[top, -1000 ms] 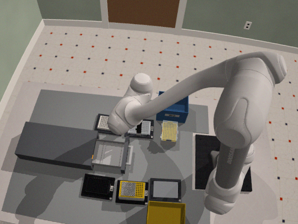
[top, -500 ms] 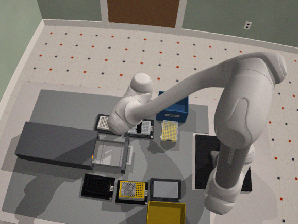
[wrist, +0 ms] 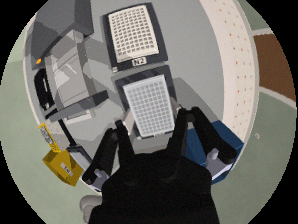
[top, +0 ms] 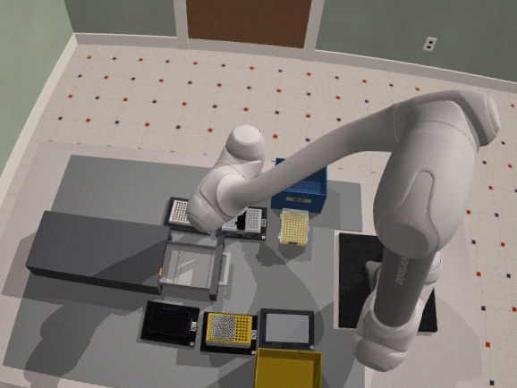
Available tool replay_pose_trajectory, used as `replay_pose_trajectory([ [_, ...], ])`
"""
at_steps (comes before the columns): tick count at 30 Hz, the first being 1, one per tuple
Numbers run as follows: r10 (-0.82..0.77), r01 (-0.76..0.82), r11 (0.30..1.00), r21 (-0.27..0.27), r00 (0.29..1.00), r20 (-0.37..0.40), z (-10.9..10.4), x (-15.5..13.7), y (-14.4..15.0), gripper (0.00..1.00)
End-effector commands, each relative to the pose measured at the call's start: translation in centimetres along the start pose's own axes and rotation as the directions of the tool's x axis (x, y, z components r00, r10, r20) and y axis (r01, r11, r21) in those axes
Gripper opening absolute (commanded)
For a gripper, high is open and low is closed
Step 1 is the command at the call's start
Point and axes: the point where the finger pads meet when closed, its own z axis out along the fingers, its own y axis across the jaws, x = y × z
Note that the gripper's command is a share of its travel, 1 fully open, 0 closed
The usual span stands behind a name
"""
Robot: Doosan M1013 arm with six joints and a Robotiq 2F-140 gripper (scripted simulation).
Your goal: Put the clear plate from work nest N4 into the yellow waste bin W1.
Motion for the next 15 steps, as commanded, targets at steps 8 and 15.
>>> replay_pose_trajectory([
  [8,0.000,0.000,1.000,0.000,1.000,0.000,-0.27,0.00,0.00,0.10],
  [15,0.000,0.000,1.000,0.000,1.000,0.000,-0.81,0.00,0.00,0.10],
])
